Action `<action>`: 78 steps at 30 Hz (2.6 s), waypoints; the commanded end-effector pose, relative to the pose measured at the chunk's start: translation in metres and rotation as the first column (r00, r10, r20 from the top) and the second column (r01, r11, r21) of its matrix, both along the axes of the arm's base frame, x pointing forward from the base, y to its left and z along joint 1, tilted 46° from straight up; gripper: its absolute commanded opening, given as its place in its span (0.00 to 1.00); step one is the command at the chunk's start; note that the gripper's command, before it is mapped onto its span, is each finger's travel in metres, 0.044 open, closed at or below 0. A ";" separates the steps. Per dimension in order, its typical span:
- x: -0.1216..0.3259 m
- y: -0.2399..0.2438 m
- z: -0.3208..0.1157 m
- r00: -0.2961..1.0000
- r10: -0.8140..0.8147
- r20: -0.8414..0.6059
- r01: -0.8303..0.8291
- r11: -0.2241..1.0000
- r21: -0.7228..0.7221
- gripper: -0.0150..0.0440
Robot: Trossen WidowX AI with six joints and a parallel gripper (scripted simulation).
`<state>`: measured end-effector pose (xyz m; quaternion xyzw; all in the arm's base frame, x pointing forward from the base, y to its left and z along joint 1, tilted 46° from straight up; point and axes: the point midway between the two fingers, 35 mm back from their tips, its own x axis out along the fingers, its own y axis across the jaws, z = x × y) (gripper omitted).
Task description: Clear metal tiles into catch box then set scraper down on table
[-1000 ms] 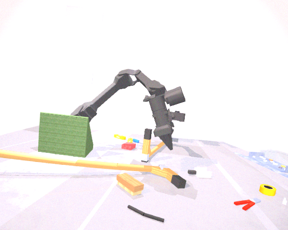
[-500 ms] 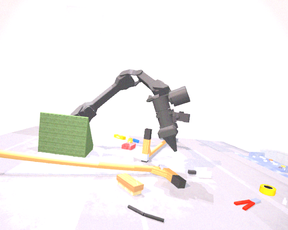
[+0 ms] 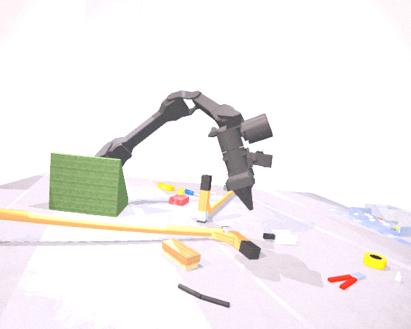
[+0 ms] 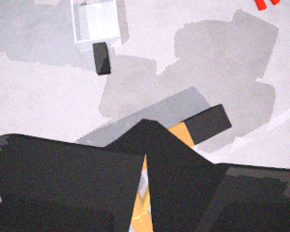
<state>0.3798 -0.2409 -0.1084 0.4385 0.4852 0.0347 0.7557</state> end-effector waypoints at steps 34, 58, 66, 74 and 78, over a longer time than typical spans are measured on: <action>0.010 -0.036 -0.041 1.000 0.002 0.001 -0.002 1.000 -0.008 0.25; 0.006 -0.073 -0.011 0.999 0.025 0.023 -0.025 0.999 -0.030 0.25; 0.001 -0.089 0.006 0.999 0.038 0.034 -0.036 0.998 -0.043 0.25; -0.005 -0.103 0.023 0.998 0.050 0.044 -0.048 0.997 -0.056 0.25; -0.007 -0.107 0.028 0.997 0.054 0.047 -0.052 0.997 -0.059 0.25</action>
